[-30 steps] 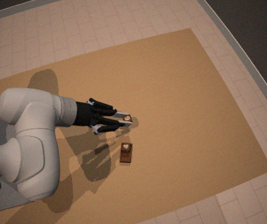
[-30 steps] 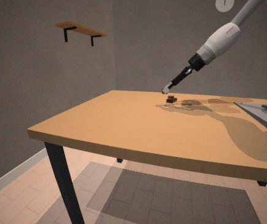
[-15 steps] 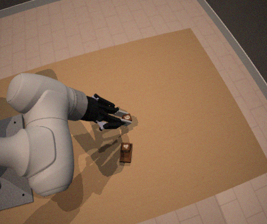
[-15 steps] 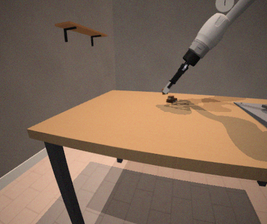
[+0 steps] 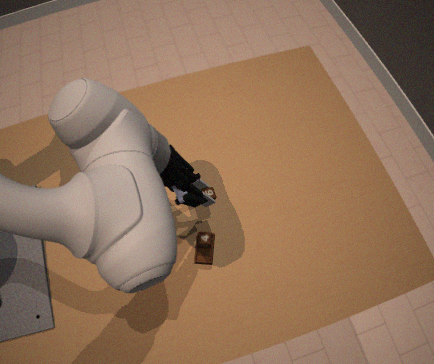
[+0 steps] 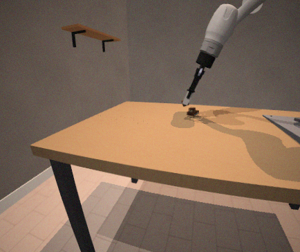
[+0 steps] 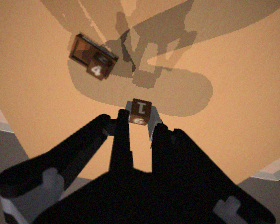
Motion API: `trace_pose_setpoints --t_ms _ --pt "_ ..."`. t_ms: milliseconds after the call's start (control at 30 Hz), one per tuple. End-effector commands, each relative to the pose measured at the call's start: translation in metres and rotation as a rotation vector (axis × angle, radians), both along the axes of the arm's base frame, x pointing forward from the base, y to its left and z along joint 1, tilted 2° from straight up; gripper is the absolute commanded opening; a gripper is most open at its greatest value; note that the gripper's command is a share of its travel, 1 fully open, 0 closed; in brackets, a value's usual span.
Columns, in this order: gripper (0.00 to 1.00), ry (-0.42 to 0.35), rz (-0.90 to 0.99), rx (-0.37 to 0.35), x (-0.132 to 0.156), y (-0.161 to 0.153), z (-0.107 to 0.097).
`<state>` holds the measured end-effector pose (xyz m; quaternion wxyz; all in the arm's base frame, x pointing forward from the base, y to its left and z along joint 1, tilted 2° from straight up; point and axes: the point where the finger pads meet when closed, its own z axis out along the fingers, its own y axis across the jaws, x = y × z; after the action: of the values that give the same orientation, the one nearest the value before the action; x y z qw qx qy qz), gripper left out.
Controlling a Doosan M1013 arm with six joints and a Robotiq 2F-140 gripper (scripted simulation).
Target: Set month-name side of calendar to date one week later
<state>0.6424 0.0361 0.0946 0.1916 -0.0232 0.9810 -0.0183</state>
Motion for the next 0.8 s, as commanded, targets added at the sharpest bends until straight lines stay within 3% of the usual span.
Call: trace_pose_setpoints --t_ms 0,300,500,767 --pt "0.24 0.073 -0.004 -0.003 0.001 0.001 0.0" --pt "0.24 0.155 -0.007 -0.005 0.005 0.001 0.002" --pt "0.24 0.335 -0.015 -0.012 0.007 0.001 0.002" --pt "0.24 0.384 -0.017 -0.014 0.011 0.002 0.004"
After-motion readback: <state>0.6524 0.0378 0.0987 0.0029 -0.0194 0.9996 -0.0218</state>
